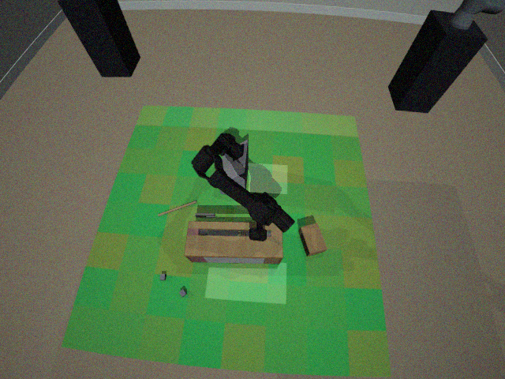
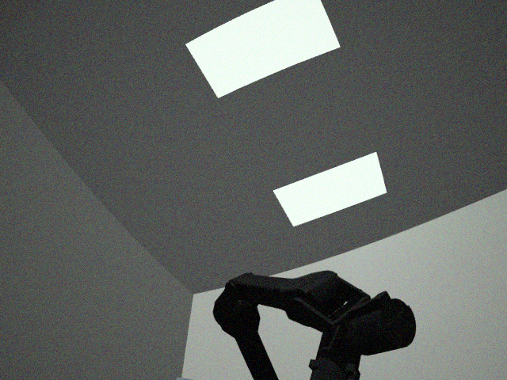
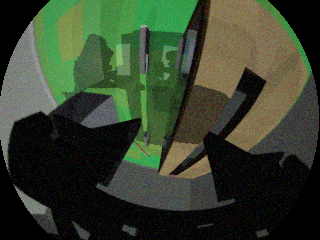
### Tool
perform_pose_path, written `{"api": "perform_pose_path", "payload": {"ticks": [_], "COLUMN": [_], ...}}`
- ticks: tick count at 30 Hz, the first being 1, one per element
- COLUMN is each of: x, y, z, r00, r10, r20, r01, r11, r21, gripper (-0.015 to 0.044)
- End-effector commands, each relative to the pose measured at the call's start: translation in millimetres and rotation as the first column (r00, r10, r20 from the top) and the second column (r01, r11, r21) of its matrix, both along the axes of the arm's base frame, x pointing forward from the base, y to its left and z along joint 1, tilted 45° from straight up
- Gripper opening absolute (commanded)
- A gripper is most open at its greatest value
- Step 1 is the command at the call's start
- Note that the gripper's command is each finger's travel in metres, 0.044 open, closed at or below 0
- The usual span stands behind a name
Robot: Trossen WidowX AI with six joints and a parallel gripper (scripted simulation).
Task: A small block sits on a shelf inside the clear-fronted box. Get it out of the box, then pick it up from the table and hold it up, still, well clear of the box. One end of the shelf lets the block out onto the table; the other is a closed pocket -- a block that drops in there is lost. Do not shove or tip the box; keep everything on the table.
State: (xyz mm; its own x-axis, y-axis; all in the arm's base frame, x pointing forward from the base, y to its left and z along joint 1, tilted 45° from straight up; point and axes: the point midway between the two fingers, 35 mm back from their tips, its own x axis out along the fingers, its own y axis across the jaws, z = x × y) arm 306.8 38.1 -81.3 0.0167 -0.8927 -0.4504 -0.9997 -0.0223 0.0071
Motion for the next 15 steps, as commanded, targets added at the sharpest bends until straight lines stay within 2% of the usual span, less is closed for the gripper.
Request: {"api": "perform_pose_path", "payload": {"ticks": [1,15], "x": [-1,-1], "y": [-5,-23], "z": [-5,-20], "r00": [1.0,1.0], "r10": [0.005,0.004], "r20": [-0.009,-0.008], "r01": [-0.005,-0.004], "r11": [1.0,1.0], "r21": [-0.007,-0.01], "gripper": [0.04,0.04]}}
